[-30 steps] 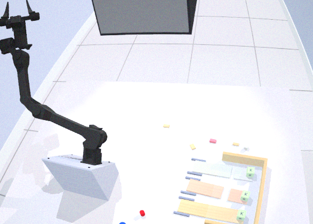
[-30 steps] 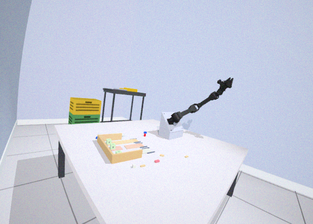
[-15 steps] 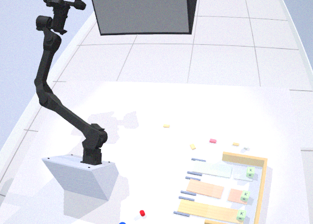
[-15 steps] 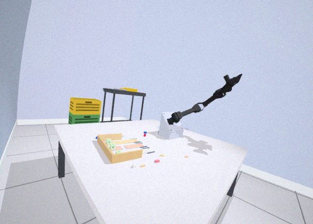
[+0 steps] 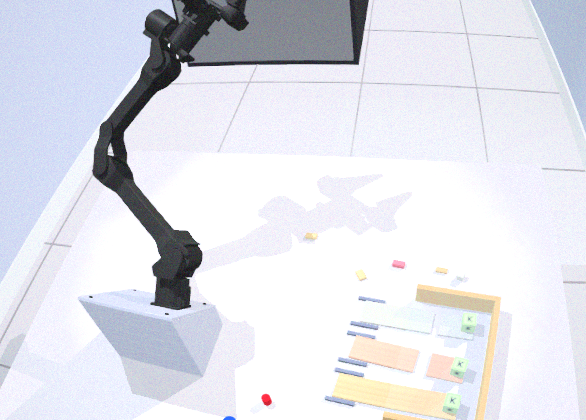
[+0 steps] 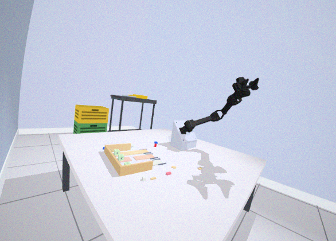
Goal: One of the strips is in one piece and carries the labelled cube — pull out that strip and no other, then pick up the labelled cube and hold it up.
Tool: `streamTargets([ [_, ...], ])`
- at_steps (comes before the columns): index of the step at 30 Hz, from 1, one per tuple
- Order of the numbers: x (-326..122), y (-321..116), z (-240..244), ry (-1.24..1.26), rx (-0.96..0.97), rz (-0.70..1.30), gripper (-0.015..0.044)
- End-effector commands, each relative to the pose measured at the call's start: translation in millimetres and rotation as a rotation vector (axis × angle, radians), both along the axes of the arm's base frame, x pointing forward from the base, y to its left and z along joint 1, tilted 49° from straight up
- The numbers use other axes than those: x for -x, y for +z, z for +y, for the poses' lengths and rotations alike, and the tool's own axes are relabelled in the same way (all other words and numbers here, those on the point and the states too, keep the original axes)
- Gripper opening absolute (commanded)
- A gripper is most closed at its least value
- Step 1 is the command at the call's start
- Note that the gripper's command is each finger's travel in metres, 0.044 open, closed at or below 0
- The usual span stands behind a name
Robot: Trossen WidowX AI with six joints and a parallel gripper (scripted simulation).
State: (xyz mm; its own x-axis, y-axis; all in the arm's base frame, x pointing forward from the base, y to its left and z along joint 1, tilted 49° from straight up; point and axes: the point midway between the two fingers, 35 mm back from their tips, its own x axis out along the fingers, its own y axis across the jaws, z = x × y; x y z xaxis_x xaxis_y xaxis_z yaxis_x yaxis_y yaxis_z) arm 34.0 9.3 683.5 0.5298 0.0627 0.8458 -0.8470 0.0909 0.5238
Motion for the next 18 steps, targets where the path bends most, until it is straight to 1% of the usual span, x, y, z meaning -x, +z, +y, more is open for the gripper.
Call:
streamTargets([
  [1,-70,-25,2,-0.093,0.088,0.130,0.0400],
  [9,-178,-85,2,-0.163,0.260,0.321,0.0400],
  [18,-277,-184,-10,-0.191,0.454,0.534,0.0400],
])
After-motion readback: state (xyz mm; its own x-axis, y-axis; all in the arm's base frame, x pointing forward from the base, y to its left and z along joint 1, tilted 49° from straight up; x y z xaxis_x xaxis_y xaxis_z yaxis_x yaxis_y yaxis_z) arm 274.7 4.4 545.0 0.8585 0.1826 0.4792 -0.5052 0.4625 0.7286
